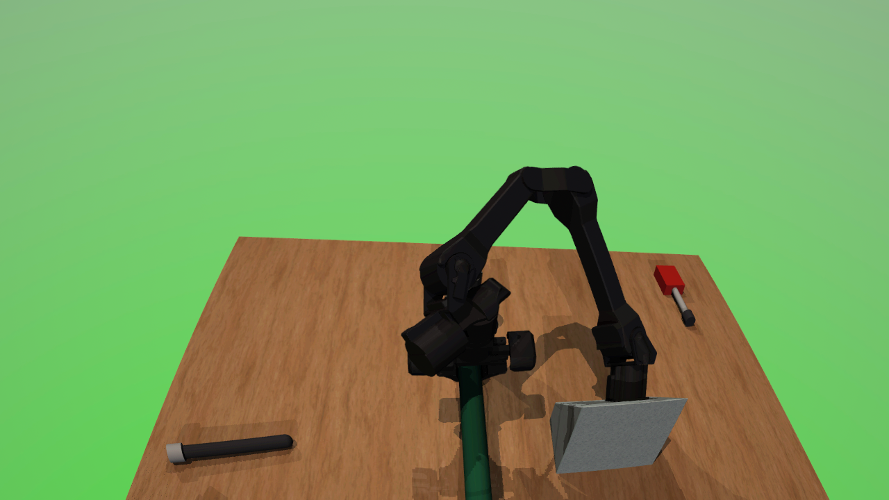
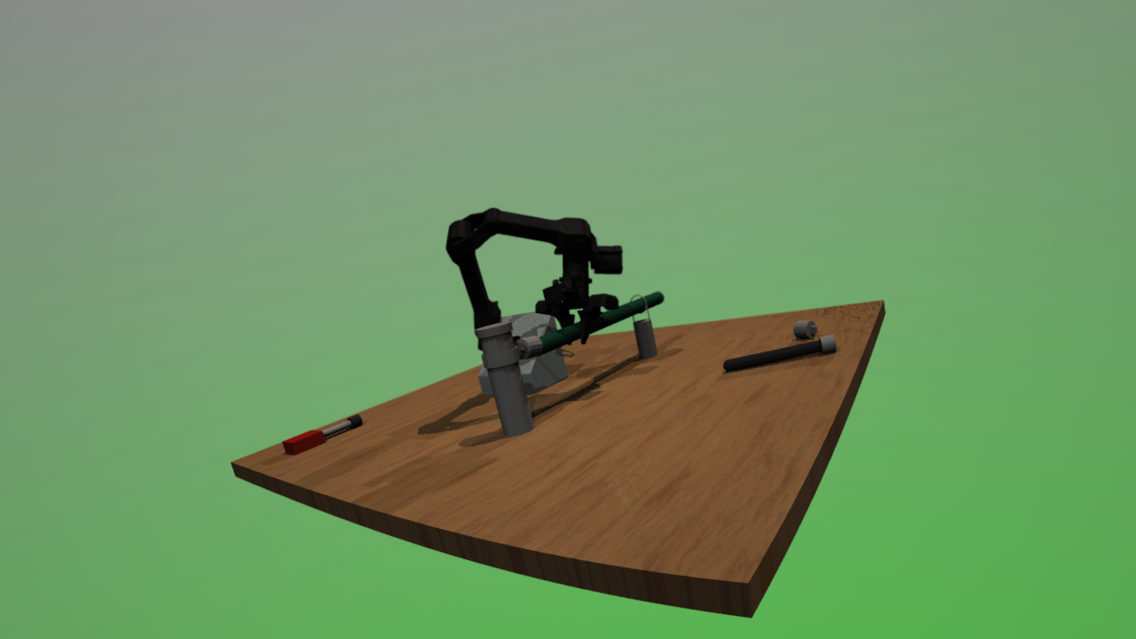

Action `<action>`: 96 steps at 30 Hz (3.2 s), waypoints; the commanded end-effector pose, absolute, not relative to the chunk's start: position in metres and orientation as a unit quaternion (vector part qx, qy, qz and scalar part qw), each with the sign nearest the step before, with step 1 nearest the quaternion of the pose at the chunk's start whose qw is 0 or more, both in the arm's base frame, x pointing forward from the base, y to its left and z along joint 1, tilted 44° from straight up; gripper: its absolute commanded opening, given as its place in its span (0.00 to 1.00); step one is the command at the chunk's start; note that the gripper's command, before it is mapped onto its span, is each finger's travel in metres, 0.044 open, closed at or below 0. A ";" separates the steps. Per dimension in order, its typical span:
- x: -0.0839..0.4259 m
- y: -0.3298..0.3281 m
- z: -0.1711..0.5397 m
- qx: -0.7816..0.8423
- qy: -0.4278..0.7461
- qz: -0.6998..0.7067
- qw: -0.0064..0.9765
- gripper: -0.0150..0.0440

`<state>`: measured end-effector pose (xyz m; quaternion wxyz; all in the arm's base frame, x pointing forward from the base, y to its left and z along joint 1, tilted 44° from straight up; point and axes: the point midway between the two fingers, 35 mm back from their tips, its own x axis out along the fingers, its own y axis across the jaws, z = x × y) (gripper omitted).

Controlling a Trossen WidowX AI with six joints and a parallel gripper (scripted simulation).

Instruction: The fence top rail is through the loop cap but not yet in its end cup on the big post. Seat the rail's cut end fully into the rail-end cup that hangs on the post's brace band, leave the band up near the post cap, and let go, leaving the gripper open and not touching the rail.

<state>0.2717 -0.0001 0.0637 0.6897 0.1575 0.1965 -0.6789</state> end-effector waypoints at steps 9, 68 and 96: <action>0.273 -0.001 0.070 0.155 0.192 -0.675 0.695 0.25; 0.274 0.002 0.070 0.150 0.192 -0.679 0.692 0.25; 0.272 0.000 0.069 0.150 0.195 -0.686 0.685 0.25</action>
